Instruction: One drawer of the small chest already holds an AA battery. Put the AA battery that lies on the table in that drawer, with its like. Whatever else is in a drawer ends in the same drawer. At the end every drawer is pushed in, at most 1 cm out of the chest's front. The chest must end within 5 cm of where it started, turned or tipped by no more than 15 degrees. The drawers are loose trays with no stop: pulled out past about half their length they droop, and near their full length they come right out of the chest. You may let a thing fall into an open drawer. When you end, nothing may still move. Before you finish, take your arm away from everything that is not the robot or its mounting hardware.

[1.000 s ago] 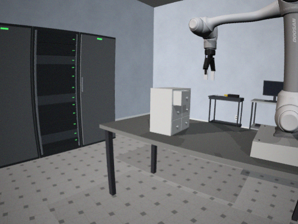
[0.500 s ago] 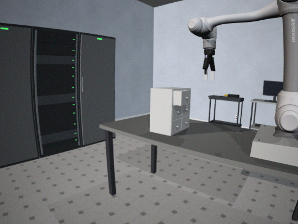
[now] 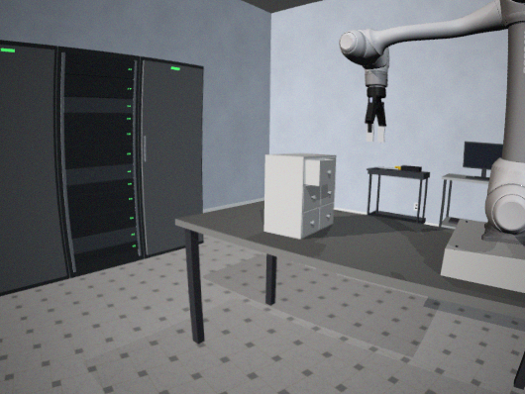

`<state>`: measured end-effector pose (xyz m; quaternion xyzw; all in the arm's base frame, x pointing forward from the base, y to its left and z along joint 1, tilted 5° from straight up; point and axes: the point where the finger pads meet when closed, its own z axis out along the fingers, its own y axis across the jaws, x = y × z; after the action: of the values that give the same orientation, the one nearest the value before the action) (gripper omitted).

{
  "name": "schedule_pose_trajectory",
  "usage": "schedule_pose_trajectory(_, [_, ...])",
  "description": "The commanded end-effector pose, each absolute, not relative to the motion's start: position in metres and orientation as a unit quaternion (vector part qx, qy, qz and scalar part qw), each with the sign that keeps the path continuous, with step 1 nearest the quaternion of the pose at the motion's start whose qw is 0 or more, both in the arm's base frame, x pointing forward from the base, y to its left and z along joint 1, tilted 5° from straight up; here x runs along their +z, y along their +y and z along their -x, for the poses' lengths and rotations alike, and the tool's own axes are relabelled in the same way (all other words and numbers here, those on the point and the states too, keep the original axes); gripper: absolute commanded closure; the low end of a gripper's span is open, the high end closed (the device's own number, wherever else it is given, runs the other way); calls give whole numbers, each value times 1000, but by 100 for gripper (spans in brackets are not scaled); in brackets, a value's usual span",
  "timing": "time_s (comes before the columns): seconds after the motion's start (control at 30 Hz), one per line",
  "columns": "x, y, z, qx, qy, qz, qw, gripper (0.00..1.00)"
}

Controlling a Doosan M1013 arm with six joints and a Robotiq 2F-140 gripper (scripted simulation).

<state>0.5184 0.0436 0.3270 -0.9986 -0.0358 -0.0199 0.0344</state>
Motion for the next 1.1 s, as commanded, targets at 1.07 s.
schedule_pose_trajectory(1.07, [260, 65, -520, -364, -22, 930, 45, 0])
